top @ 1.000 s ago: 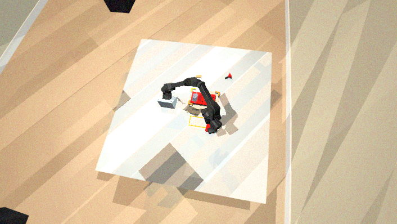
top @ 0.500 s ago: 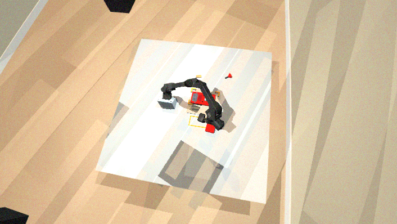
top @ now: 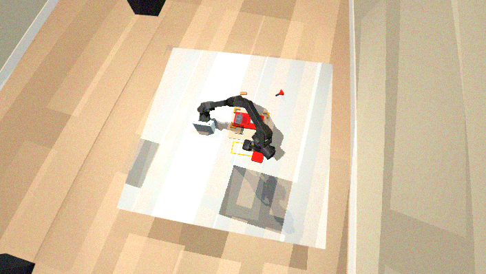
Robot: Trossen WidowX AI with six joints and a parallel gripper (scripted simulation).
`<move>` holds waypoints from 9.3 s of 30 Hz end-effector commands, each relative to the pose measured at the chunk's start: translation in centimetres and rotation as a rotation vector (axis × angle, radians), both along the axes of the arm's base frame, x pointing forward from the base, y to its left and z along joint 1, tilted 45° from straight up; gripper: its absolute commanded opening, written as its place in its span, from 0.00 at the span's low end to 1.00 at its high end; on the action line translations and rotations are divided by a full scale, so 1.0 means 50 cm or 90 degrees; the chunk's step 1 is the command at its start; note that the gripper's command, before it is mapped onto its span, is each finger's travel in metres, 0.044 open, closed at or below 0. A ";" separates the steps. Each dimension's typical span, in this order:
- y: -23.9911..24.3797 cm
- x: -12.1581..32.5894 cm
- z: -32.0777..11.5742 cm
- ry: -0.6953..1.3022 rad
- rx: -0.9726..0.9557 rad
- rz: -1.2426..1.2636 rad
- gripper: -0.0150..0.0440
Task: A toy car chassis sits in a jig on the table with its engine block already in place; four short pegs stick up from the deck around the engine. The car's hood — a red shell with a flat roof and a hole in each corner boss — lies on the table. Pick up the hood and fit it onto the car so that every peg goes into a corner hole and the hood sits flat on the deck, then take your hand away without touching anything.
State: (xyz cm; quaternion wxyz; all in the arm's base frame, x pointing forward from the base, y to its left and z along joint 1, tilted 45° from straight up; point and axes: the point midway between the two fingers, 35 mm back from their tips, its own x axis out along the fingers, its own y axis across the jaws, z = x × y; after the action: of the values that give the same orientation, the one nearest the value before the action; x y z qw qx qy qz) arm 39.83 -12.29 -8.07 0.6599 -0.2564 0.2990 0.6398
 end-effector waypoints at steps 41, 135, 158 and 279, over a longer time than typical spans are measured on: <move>0.045 0.002 -0.045 -0.003 0.004 0.001 1.00; 0.079 -0.001 -0.077 -0.005 0.001 0.005 0.25; -0.021 -0.002 0.025 -0.004 0.000 0.005 0.25; 0.353 -0.146 0.282 0.655 0.008 -0.668 0.25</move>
State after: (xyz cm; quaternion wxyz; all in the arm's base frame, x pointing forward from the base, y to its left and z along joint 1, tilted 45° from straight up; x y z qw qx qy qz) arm 32.50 5.33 5.95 0.6574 0.2534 0.6514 0.2816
